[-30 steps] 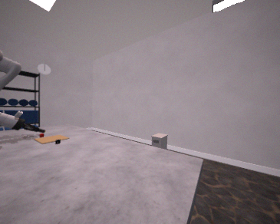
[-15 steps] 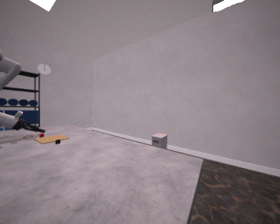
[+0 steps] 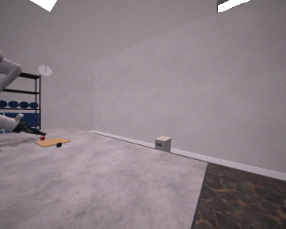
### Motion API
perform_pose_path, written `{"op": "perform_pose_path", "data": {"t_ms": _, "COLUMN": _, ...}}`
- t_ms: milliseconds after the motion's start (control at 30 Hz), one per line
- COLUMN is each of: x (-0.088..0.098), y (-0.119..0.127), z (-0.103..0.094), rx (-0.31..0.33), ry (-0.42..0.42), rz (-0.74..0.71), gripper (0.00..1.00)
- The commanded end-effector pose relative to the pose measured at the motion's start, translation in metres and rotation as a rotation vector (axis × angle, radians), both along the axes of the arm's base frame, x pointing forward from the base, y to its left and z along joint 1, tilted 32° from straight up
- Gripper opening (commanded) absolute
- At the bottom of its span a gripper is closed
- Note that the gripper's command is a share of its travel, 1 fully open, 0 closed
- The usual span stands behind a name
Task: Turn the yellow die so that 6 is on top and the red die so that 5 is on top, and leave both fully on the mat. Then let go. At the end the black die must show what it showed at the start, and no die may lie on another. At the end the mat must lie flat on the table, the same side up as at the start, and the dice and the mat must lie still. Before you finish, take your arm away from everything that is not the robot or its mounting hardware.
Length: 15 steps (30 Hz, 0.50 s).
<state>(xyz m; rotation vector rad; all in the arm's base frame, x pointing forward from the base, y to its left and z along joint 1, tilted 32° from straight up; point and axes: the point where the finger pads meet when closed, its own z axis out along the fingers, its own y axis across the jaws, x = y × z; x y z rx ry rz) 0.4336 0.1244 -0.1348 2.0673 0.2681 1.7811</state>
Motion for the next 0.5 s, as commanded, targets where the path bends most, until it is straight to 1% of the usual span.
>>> {"op": "perform_pose_path", "data": {"t_ms": 0, "x": 0.0003, "y": 0.0004, "z": -0.0001, "rx": 0.001, "ry": -0.001, "rz": 0.001, "gripper": 0.15}}
{"op": "perform_pose_path", "data": {"t_ms": 467, "x": 0.0026, "y": -0.0028, "z": -0.0064, "rx": 0.001, "ry": -0.001, "rz": 0.001, "gripper": 0.15}}
